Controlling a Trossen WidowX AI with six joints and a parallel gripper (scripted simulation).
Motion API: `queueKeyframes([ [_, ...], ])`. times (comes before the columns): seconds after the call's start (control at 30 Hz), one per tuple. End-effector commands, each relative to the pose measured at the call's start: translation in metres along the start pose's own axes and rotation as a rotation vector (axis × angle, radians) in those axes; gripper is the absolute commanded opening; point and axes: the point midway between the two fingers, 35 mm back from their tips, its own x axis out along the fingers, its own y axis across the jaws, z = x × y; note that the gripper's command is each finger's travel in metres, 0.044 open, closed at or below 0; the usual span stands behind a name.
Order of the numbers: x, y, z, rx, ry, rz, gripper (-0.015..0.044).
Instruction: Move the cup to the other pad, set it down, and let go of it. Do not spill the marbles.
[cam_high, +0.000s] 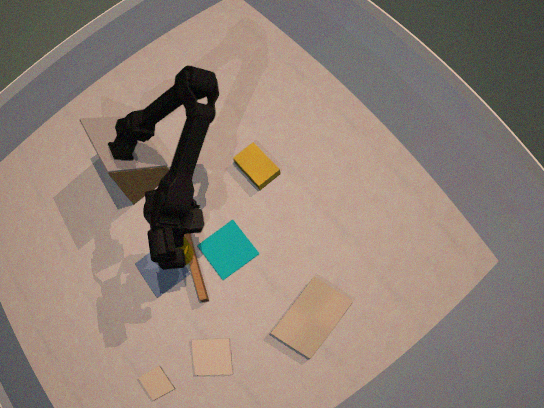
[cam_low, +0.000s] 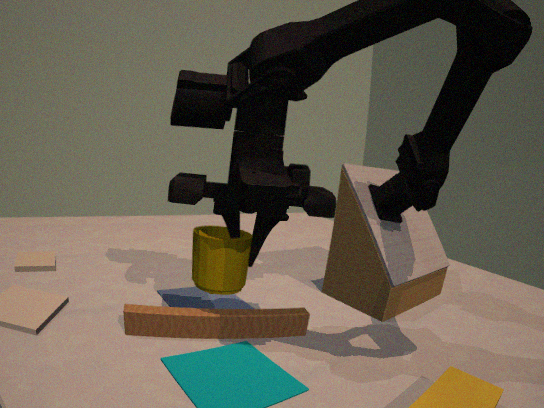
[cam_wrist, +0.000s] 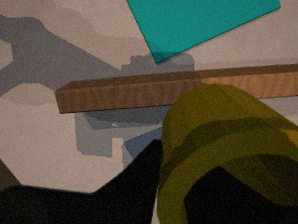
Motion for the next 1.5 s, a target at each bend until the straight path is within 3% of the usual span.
queueKeyframes([
  [0.0,-0.001,0.001,0.012,-0.003,-0.004,-0.001,0.0],
  [1.03,-0.003,0.019,0.108,-0.004,-0.009,0.0,0.0],
  [1.47,0.008,0.019,0.11,-0.004,-0.009,0.0,0.0],
])
